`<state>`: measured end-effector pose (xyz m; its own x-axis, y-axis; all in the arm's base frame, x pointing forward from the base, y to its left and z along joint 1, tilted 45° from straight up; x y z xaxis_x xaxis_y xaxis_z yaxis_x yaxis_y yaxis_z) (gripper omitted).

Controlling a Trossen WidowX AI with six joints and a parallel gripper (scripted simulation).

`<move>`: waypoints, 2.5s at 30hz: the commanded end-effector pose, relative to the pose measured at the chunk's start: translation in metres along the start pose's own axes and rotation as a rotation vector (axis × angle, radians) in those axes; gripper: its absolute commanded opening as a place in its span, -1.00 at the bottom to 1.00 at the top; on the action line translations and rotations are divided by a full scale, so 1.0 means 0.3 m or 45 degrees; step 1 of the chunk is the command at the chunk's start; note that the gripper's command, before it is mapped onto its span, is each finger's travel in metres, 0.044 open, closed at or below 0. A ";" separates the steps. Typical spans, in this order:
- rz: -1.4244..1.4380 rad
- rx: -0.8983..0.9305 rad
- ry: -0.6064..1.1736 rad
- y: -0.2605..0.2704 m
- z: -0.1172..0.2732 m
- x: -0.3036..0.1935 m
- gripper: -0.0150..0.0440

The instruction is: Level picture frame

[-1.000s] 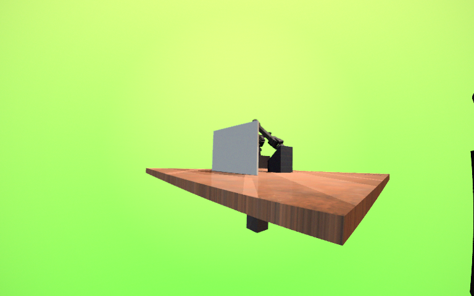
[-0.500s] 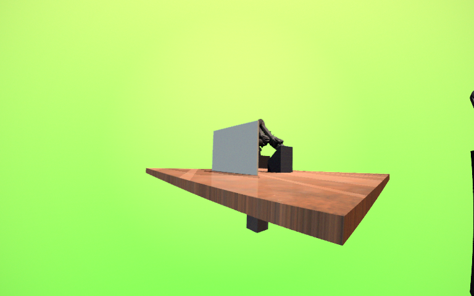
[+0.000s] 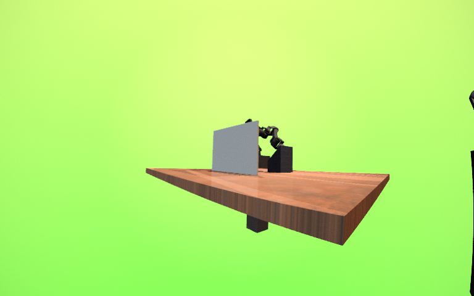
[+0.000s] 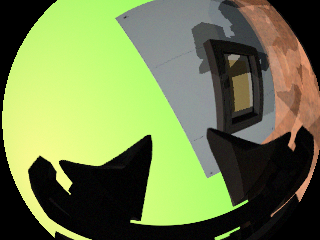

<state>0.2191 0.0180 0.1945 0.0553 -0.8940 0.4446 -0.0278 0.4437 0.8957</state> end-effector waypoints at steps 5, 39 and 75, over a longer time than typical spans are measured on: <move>-0.033 0.002 -0.006 0.088 0.130 -0.019 0.39; -0.033 0.002 -0.006 0.089 0.133 -0.019 0.39; -0.033 0.002 -0.006 0.089 0.133 -0.019 0.39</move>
<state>0.1783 0.0329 0.2160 0.0536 -0.9045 0.4231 -0.0309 0.4220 0.9061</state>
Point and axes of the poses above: the point midway between the two fingers, 35 mm back from their tips, its own z axis back along the fingers, its own y axis across the jaws, x = y × z, the point moved 7 cm from there along z, back along the fingers, and after that the axes turned 4 degrees about z, right-handed, at the moved point
